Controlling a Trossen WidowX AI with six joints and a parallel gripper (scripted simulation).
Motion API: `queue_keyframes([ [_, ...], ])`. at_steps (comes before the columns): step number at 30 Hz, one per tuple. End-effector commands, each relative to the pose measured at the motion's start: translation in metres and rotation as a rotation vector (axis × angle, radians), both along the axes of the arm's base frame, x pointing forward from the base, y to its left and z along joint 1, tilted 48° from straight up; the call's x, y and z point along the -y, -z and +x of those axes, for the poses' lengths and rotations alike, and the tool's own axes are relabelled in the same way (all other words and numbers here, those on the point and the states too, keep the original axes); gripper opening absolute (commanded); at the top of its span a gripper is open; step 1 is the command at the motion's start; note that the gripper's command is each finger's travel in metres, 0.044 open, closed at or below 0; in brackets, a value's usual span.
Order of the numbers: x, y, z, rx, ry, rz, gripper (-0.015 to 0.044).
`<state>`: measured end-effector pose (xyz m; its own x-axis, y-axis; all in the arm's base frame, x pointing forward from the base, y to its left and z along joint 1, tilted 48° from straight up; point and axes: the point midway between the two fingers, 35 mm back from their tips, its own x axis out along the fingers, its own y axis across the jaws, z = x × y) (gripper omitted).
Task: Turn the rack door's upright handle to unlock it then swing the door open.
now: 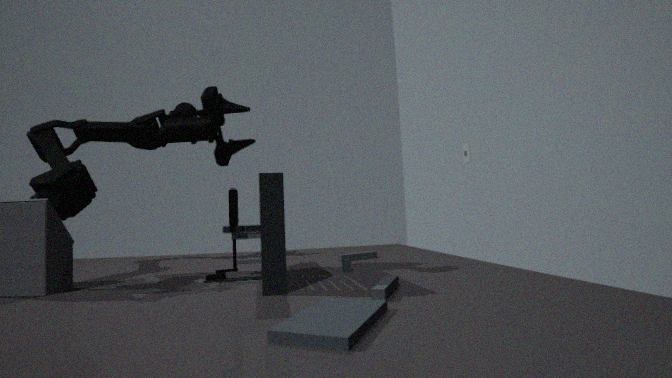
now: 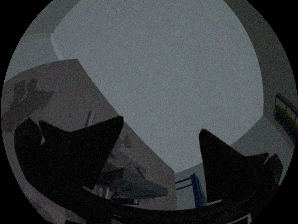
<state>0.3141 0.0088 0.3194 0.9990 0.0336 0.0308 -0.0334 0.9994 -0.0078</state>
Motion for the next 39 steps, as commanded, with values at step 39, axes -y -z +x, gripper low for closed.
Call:
queue_keyframes([
  [39,0.013,0.148,0.046,-0.963,-0.358,-0.068,0.028],
])
